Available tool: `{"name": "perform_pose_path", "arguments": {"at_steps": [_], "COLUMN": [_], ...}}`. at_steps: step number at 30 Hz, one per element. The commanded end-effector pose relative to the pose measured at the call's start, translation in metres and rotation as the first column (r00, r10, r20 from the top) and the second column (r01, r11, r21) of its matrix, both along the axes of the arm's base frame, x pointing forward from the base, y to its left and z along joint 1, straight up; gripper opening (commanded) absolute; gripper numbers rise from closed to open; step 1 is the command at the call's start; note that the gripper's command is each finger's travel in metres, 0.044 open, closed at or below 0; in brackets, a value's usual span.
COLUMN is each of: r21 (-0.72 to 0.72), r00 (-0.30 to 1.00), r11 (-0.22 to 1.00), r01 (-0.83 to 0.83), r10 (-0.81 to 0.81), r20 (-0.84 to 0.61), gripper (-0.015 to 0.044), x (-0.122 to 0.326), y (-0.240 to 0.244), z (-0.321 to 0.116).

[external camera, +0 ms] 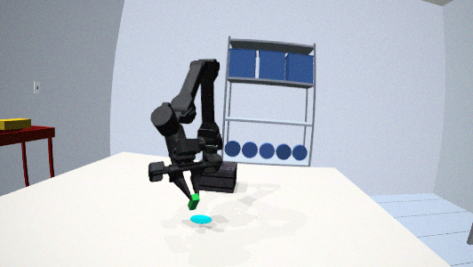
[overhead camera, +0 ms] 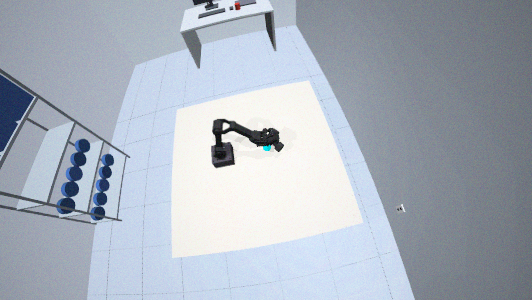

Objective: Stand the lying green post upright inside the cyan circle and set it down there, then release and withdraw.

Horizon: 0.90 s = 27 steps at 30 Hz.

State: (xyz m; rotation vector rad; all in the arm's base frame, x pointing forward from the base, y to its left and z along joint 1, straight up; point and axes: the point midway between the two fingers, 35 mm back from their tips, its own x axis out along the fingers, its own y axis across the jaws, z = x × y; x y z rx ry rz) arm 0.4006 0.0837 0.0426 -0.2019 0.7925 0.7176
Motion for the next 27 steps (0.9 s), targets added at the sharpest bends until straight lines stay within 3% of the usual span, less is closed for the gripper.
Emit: {"name": "perform_pose_path", "arguments": {"at_steps": [1,27], "r21": [0.021,0.143], "r00": [1.0,0.993], "r11": [1.0,0.99], "r01": [0.005,0.001], "r10": [-0.005,-0.018], "r20": [0.008,0.12], "gripper": [0.0023,0.0023], "x": [-0.0008,-0.0019], "y": [-0.0007,-0.0077], "z": [-0.0011,0.001]}}
